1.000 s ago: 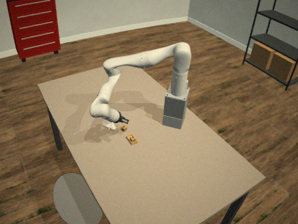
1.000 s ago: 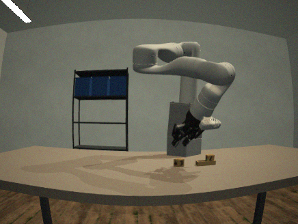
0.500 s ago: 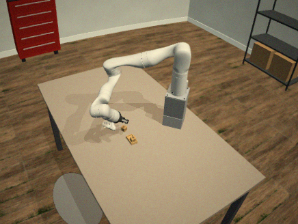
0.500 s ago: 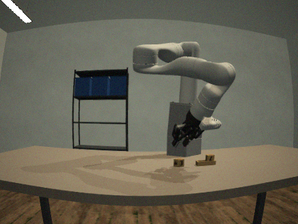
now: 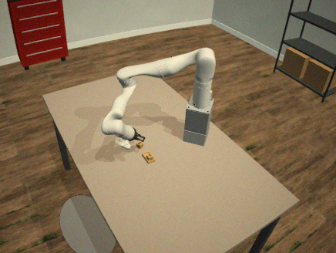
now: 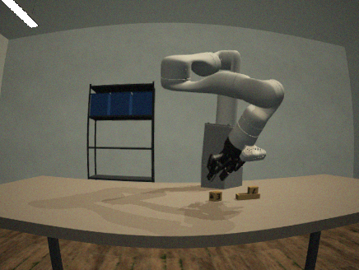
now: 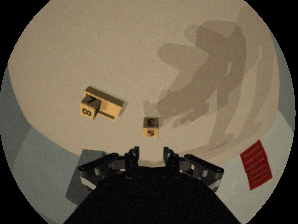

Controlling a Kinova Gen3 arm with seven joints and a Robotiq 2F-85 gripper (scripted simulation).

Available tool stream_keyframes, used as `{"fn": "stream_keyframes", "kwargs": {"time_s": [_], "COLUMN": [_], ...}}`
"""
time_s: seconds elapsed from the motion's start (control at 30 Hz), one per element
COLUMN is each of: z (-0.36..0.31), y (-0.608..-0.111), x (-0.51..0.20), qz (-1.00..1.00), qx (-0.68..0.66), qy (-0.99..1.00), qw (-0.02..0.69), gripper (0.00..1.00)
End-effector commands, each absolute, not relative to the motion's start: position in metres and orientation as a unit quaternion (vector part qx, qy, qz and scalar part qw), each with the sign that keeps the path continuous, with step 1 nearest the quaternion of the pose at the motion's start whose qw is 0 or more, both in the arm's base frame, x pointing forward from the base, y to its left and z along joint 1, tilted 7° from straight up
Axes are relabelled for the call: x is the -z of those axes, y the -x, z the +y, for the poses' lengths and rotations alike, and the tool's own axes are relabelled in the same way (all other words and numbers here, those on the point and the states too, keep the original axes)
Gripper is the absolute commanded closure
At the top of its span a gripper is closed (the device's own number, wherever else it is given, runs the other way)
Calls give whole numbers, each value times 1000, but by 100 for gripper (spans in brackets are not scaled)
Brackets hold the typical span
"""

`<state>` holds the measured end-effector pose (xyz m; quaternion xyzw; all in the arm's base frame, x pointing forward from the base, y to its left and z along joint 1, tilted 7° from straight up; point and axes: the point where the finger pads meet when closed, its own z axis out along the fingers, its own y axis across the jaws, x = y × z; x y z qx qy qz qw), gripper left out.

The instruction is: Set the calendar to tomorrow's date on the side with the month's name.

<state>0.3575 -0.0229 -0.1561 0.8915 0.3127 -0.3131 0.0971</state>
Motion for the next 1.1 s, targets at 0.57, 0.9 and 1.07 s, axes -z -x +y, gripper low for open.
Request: {"fn": "stream_keyframes", "kwargs": {"time_s": [0.57, 0.9, 1.07], "z": [-20, -18, -18], "y": [-359, -360, -361], "x": [186, 202, 207], "qz": [313, 313, 313], "qx": [314, 314, 314], "qy": [-891, -891, -891], "qw": [97, 97, 97], "gripper": [54, 54, 54]}}
